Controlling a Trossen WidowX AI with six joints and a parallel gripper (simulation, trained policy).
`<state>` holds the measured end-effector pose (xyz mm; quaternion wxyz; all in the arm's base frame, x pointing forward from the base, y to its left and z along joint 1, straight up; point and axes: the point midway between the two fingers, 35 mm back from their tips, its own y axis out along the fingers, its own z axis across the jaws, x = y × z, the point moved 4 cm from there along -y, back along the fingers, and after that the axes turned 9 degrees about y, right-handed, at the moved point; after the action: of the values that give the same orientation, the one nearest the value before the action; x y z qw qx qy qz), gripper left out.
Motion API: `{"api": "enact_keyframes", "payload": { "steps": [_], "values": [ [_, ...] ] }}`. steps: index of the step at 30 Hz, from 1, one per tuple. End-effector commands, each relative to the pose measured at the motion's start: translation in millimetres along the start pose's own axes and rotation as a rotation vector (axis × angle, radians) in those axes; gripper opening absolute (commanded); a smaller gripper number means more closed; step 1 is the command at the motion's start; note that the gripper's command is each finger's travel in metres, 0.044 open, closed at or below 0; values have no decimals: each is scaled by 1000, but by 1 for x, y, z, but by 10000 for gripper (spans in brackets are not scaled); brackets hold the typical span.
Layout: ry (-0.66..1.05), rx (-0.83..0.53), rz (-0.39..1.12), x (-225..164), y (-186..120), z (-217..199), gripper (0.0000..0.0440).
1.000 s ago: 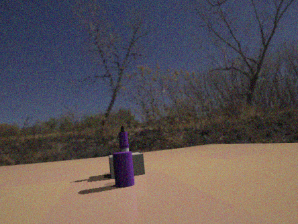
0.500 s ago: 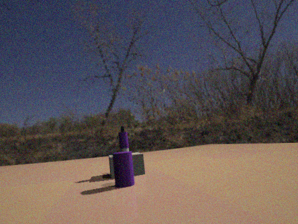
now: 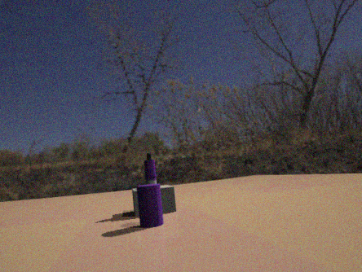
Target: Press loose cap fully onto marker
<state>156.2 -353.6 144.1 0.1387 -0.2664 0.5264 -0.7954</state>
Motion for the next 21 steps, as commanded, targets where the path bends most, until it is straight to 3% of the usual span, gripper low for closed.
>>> {"api": "enact_keyframes", "payload": {
  "steps": [1, 21],
  "values": [
    [11, -13, 18, -8, 1, 1, 318],
    [72, -33, 92, -55, -15, 12, 319]
  ]
}}
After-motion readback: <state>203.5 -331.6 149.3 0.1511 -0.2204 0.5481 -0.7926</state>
